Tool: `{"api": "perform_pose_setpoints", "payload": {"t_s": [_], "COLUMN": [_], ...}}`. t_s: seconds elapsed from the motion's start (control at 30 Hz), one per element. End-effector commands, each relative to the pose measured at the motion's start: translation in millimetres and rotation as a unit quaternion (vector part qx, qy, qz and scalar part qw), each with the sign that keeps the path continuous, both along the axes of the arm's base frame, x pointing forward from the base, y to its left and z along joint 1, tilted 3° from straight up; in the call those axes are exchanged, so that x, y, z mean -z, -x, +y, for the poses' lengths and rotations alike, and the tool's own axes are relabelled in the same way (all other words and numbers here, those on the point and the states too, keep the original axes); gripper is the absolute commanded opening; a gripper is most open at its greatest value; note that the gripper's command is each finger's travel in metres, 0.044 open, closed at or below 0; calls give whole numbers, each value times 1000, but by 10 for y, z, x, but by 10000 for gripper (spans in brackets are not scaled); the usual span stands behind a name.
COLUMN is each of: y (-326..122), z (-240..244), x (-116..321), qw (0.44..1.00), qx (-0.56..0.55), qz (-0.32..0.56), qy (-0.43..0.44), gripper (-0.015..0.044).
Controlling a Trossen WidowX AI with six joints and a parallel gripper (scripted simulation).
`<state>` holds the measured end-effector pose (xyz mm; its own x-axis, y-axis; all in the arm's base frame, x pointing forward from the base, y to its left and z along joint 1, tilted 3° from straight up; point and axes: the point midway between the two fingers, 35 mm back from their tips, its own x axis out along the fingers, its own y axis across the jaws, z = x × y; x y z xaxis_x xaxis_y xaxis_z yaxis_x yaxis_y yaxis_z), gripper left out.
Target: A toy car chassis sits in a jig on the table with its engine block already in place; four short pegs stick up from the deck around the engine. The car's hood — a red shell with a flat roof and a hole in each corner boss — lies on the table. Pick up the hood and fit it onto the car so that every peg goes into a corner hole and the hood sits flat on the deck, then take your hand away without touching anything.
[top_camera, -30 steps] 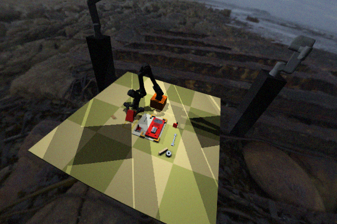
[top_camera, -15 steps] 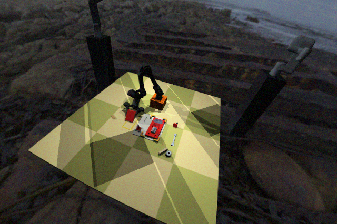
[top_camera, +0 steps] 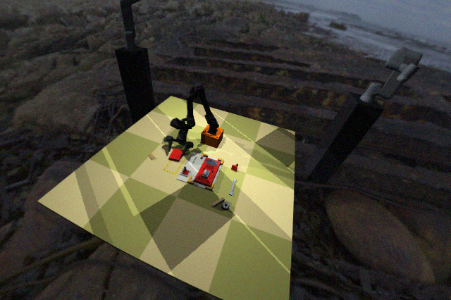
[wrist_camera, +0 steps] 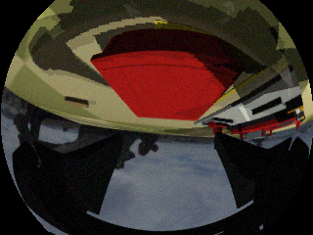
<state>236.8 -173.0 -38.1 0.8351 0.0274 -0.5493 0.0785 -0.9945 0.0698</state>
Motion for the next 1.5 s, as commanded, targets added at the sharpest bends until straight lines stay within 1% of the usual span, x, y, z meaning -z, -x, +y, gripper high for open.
{"api": "perform_pose_setpoints", "payload": {"t_s": [0.0,0.17,0.37,0.47,0.5,0.87,1.07,1.1,1.17,1.27,1.37,1.47], "y": [139,415,699,707,535,535,535,531,500,430,363,298], "z": [-112,-129,-19,-14,-66,-66,-66,-68,-84,-113,-133,-143], "x": [-205,-509,-877,-888,-563,-563,-563,-559,-534,-481,-436,-401], "qw": [1000,1000,999,998,999,999,999,999,999,985,950,893], "qx": [5,16,33,33,26,26,26,22,-16,-112,-215,-322], "qz": [0,3,-5,-6,10,10,10,13,30,68,99,123], "qy": [-1,-21,-43,-43,-41,-41,-41,-35,10,110,204,288], "gripper": [440,440,440,440,440,440,282,309,361,440,440,440]}}
